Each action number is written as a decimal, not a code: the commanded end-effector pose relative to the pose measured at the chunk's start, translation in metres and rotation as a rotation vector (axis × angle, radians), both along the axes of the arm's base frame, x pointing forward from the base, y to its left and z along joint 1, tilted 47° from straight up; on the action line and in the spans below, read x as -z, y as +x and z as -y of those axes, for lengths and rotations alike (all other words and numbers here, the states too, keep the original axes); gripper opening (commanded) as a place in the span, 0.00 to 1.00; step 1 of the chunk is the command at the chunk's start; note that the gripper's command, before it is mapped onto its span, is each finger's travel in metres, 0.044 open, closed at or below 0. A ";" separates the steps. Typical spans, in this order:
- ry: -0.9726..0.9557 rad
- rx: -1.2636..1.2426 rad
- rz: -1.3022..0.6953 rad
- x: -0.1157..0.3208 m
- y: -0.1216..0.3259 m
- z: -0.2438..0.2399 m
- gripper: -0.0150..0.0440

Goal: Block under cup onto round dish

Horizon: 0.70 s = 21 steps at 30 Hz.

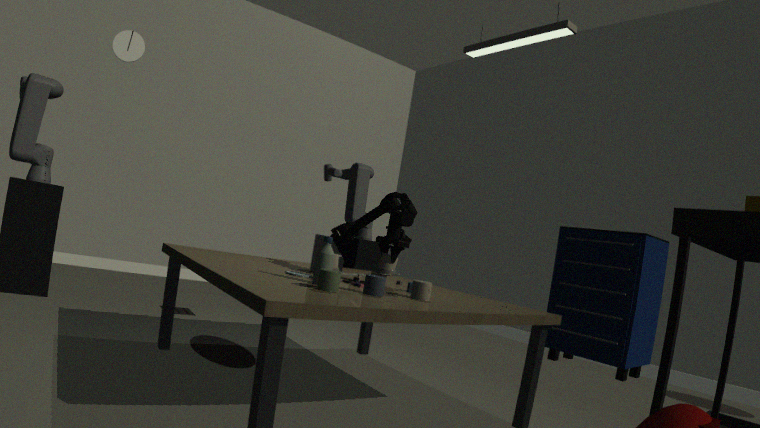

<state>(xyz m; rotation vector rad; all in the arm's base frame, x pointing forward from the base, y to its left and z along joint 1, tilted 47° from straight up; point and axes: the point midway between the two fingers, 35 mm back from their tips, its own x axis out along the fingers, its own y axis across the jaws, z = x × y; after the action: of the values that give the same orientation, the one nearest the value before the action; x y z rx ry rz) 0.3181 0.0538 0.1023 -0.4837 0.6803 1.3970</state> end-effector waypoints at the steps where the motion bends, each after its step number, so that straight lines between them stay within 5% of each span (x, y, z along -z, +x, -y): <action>1: 0.000 0.006 0.020 -0.006 0.004 0.006 0.25; 21: -0.001 0.006 0.019 -0.023 0.003 0.025 0.25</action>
<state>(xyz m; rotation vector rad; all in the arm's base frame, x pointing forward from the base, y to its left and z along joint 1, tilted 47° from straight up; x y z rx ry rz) 0.3170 0.0330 0.1189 -0.4881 0.6884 1.3964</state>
